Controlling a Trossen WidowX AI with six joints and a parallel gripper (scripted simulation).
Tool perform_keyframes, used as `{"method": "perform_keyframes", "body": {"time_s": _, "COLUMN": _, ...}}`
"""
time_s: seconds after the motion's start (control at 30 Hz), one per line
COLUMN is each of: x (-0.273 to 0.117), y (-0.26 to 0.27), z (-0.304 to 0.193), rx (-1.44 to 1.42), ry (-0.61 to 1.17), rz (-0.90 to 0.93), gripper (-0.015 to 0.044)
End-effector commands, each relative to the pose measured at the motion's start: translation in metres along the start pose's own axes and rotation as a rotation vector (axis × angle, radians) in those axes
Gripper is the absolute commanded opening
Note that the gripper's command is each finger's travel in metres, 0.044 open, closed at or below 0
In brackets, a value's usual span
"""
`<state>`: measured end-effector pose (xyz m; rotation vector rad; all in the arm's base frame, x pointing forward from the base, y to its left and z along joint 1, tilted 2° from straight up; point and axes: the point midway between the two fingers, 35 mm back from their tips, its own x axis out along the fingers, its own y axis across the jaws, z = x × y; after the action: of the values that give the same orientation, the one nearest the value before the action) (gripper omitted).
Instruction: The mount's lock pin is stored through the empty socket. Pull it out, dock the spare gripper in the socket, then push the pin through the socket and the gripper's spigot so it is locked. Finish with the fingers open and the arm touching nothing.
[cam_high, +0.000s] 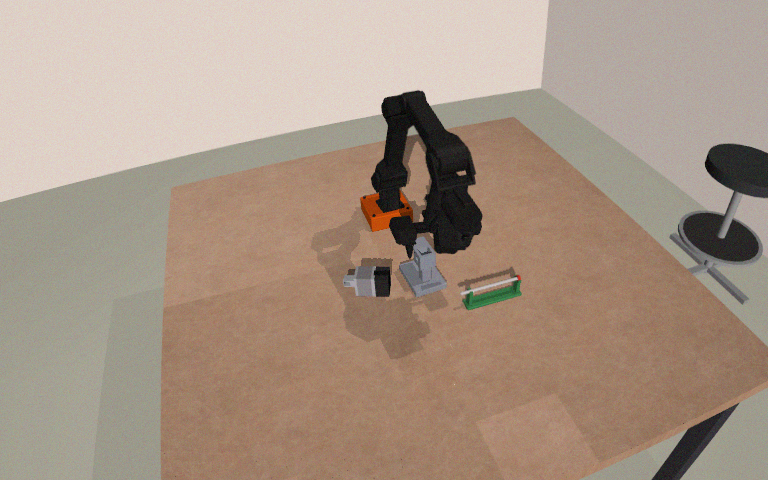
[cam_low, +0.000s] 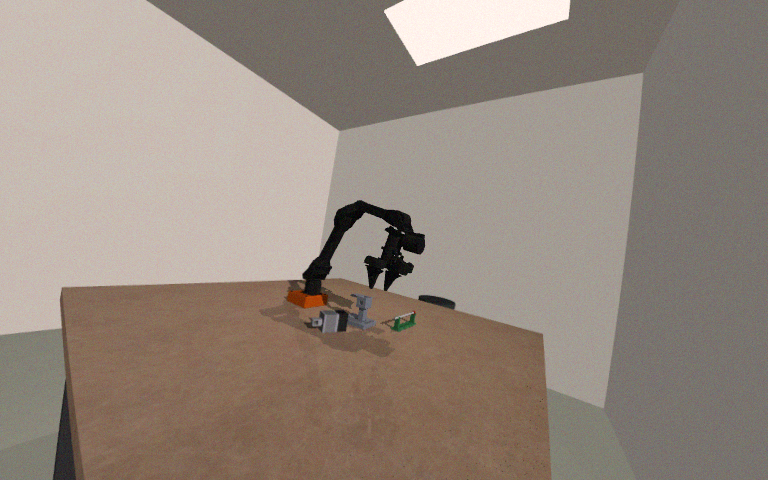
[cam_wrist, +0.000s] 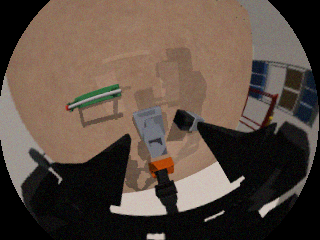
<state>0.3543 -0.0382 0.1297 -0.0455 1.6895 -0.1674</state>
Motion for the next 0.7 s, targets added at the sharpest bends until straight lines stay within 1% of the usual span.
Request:
{"method": "perform_keyframes", "body": {"time_s": 0.0, "x": 0.009, "y": -0.063, "z": -0.034, "rx": 0.948, "ry": -0.075, "rz": -0.171, "gripper": 0.044}}
{"method": "perform_keyframes", "body": {"time_s": 0.47, "x": 0.024, "y": -0.113, "z": -0.076, "rx": 1.883, "ry": -0.26, "rz": -0.305, "gripper": 0.044}}
{"method": "perform_keyframes", "body": {"time_s": 0.53, "x": 0.025, "y": -0.117, "z": -0.081, "rx": 1.947, "ry": -0.278, "rz": -0.311, "gripper": 0.044}}
{"method": "perform_keyframes", "body": {"time_s": 0.67, "x": 0.025, "y": -0.117, "z": -0.081, "rx": 1.947, "ry": -0.278, "rz": -0.311, "gripper": 0.044}}
